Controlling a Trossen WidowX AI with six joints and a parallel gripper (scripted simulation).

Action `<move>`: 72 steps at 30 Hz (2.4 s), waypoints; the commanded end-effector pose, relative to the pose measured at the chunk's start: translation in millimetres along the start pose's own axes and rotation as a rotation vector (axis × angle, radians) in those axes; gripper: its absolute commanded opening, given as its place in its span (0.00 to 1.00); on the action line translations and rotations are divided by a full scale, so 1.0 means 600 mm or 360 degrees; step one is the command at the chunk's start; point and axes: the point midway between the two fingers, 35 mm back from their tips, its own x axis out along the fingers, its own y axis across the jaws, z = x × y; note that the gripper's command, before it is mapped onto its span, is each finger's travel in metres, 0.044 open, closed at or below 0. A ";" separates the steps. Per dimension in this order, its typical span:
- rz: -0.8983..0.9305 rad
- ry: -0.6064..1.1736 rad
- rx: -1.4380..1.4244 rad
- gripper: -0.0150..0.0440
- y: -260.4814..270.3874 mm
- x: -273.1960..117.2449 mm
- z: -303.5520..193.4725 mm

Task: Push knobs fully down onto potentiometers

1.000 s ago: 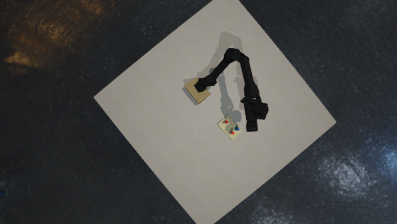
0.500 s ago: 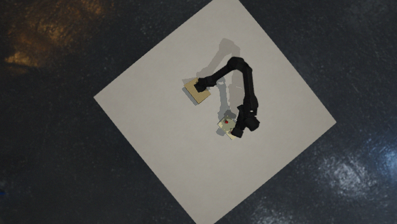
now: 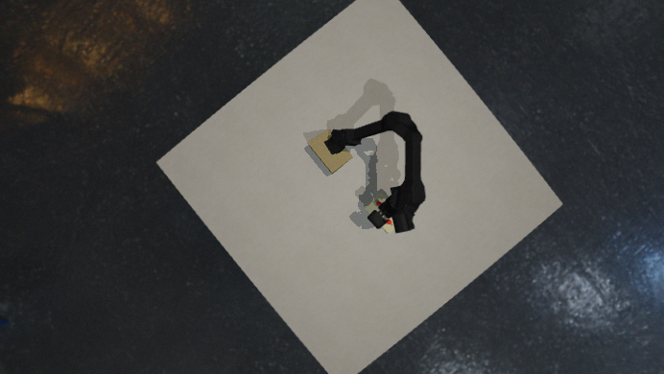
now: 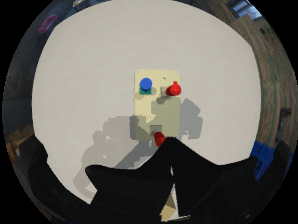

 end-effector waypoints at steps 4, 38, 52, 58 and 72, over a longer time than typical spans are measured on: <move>0.0183 0.0217 0.0315 0.25 -0.010 0.012 -0.032; 0.0221 0.0259 0.0374 0.25 0.001 0.079 -0.048; 0.0221 0.0259 0.0374 0.25 0.001 0.081 -0.048; 0.0221 0.0259 0.0374 0.25 0.001 0.083 -0.048; 0.0221 0.0259 0.0374 0.25 0.002 0.086 -0.049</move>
